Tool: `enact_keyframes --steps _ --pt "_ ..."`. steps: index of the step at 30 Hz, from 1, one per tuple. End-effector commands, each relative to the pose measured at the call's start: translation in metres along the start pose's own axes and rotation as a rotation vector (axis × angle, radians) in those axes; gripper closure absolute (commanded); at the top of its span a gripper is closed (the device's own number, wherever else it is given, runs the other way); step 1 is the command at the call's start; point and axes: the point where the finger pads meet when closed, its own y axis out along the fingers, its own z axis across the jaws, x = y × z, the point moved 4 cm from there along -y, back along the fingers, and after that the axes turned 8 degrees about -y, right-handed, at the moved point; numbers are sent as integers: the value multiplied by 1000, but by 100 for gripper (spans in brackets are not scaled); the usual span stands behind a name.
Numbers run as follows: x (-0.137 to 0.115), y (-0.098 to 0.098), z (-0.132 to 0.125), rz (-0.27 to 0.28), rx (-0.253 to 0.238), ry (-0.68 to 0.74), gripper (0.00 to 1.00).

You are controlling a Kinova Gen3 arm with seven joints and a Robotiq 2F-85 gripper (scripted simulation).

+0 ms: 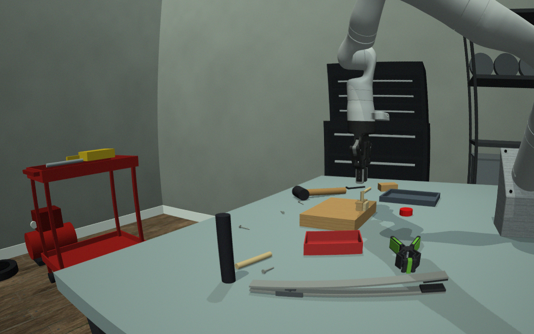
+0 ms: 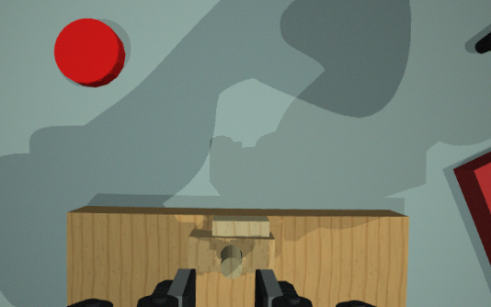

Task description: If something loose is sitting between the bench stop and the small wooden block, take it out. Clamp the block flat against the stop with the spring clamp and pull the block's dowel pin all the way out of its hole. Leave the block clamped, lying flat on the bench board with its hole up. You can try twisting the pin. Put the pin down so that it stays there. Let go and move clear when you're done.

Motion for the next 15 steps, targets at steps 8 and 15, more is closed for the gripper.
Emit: enact_keyframes --steps 8,15 --pt "0 -4 1 0 2 2 66" --pt "-1 -3 3 1 3 -12 66"
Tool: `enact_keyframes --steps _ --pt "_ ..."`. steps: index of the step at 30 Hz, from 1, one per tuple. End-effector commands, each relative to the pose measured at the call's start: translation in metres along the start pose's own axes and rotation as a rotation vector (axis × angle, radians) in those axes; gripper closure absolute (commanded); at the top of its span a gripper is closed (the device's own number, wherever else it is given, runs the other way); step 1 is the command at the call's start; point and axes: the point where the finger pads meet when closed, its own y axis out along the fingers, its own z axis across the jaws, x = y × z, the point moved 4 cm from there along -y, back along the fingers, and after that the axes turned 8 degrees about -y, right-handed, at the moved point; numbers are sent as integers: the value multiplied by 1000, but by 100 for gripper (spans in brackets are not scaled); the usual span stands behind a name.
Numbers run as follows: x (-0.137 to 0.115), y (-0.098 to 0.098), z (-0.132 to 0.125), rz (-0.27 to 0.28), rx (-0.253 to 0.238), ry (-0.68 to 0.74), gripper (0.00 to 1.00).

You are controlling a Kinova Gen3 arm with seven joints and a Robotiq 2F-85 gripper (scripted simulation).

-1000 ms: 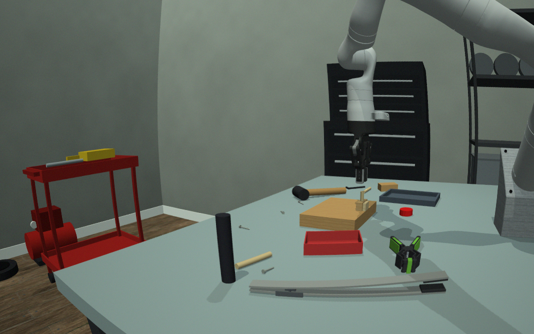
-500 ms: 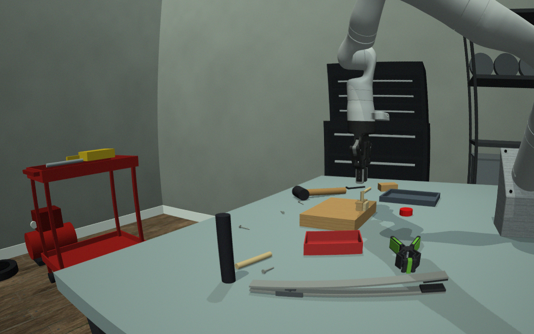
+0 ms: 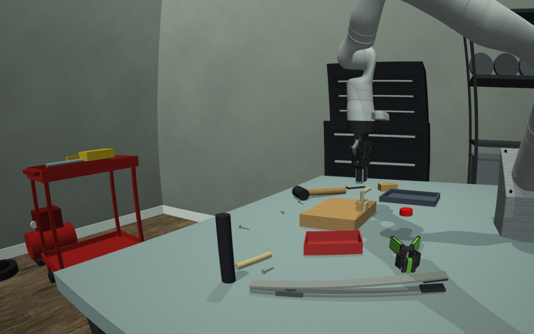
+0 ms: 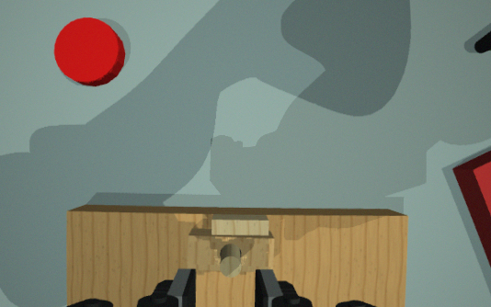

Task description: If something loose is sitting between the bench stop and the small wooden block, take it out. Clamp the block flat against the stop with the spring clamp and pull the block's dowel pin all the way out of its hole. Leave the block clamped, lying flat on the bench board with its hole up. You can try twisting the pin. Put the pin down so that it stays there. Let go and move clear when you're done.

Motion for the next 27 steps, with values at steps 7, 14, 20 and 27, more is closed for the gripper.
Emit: enact_keyframes --steps 7,14,20,27 --pt "-5 0 6 7 6 -35 66" --pt "-11 3 15 12 9 -97 66" --pt "-17 6 25 16 12 -179 66" --pt "-23 9 37 20 14 -268 66"
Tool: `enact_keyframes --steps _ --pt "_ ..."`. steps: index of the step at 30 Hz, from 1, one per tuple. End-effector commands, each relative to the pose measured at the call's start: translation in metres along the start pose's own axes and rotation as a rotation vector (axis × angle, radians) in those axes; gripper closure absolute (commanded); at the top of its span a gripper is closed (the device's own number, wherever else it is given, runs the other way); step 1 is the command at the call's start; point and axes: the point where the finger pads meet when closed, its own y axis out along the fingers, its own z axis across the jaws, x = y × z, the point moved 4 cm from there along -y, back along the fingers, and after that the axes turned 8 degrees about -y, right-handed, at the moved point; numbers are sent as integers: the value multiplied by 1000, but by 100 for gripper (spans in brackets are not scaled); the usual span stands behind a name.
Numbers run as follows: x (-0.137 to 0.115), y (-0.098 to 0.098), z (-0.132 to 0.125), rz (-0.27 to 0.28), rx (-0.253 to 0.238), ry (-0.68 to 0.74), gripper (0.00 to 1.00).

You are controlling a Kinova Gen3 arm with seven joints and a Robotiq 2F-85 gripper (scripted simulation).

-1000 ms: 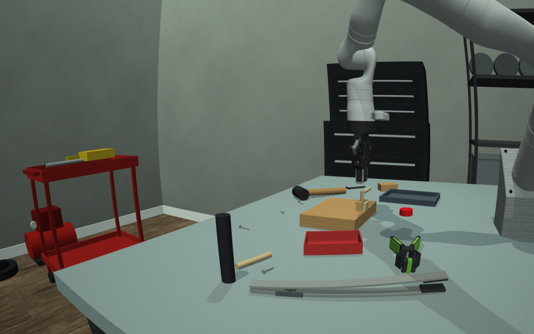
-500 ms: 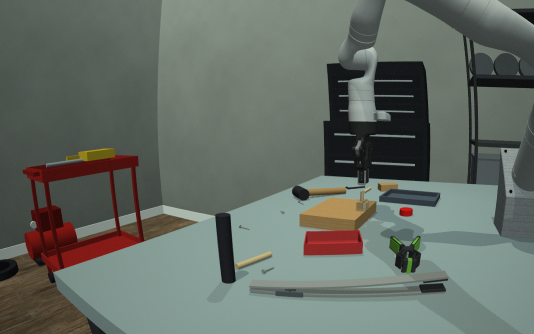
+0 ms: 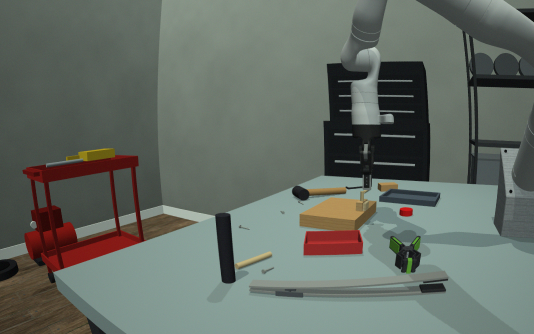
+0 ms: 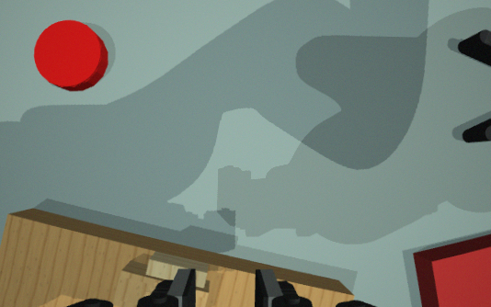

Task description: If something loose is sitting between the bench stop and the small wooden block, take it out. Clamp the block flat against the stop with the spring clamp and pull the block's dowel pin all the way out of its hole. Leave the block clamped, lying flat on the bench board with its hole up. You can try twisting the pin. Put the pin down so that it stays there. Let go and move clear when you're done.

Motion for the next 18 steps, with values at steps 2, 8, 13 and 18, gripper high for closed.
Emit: enact_keyframes --steps 2,8,13,18 --pt "-3 1 11 2 -10 -89 66" --pt "-9 6 30 7 -7 -227 66" --pt "-13 8 44 10 -6 -331 66" --pt "-18 11 59 12 -5 -442 66"
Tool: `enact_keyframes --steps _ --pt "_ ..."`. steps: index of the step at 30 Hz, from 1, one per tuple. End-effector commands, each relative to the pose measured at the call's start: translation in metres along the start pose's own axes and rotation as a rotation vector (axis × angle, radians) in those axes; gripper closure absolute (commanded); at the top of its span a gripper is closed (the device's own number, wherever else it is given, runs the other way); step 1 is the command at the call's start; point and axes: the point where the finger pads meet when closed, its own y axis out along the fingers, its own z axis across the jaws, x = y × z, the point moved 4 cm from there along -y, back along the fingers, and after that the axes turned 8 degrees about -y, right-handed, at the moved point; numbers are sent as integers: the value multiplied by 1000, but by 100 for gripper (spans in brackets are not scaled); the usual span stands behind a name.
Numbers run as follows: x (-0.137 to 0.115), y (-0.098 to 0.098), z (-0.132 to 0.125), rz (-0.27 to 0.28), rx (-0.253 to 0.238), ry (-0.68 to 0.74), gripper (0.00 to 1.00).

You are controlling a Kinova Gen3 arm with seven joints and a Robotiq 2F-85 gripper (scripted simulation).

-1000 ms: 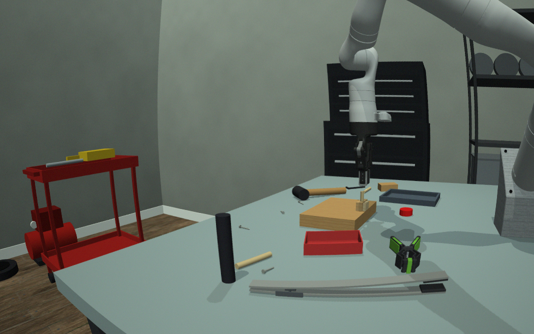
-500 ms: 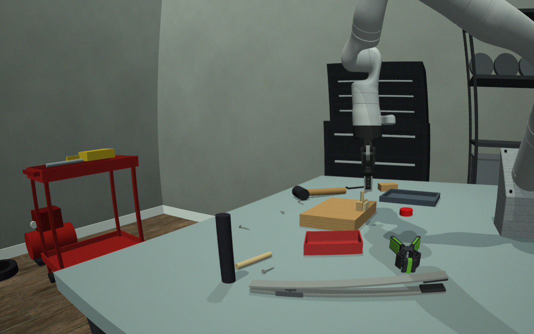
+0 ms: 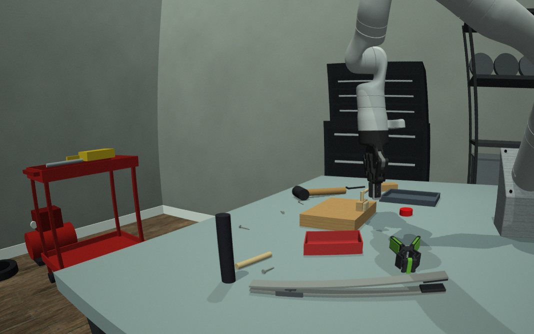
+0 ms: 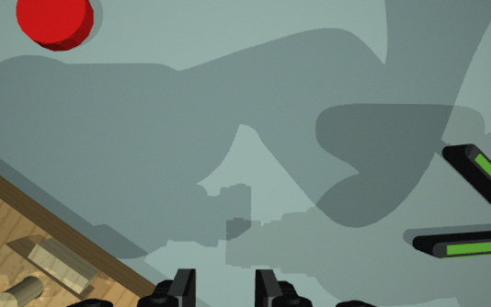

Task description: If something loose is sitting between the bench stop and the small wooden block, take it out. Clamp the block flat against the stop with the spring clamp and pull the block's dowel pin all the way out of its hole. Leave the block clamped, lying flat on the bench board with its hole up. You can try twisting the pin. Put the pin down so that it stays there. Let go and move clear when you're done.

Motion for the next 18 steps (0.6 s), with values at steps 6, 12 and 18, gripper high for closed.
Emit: enact_keyframes --steps 6,12,18 --pt "2 1 32 0 -17 -246 66" --pt "2 4 53 1 -19 -398 66" --pt "2 5 73 1 -21 -548 66"
